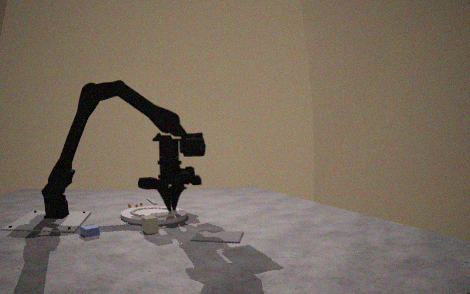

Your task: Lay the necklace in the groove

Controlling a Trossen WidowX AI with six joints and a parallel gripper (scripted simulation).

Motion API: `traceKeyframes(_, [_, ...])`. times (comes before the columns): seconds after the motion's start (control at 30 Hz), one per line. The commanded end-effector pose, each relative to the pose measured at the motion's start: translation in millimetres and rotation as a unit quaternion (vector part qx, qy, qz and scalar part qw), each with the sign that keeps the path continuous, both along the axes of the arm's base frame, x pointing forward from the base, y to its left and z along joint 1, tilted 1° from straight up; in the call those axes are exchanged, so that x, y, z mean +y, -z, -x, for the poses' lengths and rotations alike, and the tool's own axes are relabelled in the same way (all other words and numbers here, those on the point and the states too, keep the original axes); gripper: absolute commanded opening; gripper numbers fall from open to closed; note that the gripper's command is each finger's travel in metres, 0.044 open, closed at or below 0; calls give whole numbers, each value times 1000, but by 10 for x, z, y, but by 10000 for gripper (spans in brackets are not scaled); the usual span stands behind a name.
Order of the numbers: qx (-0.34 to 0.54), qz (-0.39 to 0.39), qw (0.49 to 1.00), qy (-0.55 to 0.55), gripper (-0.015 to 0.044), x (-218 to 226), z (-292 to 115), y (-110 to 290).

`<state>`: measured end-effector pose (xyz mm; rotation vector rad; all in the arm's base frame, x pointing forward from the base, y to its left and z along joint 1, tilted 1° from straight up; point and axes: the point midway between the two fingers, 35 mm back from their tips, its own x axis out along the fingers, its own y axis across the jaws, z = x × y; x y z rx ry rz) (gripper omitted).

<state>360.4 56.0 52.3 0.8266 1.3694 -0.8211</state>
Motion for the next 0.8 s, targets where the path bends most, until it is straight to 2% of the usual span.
traceKeyframes(0.0, [0,0,1000,0,0,0,-1,-3])
traceKeyframes(0.77, [2,1,1000,-1,0,-2,2,-60])
